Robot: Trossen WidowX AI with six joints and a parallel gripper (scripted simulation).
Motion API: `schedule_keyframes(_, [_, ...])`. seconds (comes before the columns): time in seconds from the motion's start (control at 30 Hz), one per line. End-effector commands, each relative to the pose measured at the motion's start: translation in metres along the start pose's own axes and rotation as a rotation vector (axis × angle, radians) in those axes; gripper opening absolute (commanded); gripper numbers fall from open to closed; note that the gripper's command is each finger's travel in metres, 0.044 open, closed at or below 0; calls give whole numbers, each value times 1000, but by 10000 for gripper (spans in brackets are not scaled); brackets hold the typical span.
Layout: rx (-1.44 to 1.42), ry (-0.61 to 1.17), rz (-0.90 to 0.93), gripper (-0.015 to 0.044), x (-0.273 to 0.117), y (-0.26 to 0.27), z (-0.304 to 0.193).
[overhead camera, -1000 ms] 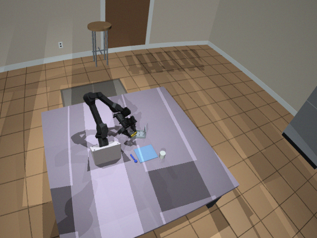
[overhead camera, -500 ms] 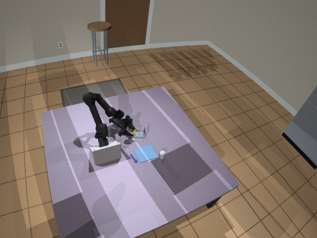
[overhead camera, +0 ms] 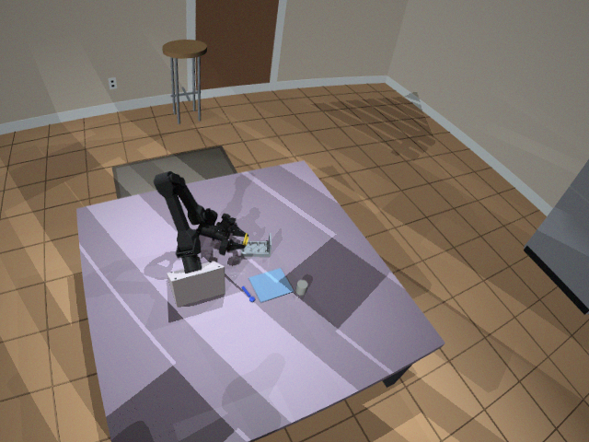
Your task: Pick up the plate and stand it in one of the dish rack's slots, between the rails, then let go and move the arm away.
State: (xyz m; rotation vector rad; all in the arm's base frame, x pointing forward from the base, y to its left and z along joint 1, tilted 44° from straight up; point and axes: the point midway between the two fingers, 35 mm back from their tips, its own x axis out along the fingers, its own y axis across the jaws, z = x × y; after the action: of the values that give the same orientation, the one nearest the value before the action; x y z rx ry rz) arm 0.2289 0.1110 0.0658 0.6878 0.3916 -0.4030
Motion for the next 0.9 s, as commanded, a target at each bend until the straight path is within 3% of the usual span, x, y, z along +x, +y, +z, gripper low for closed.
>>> schedule_keyframes(0.0, [18, -57, 66, 0, -9, 0, 1])
schedule_keyframes(0.33, [74, -155, 205, 0, -30, 3, 5])
schedule_keyframes(0.87, [74, -154, 206, 0, -26, 6, -3])
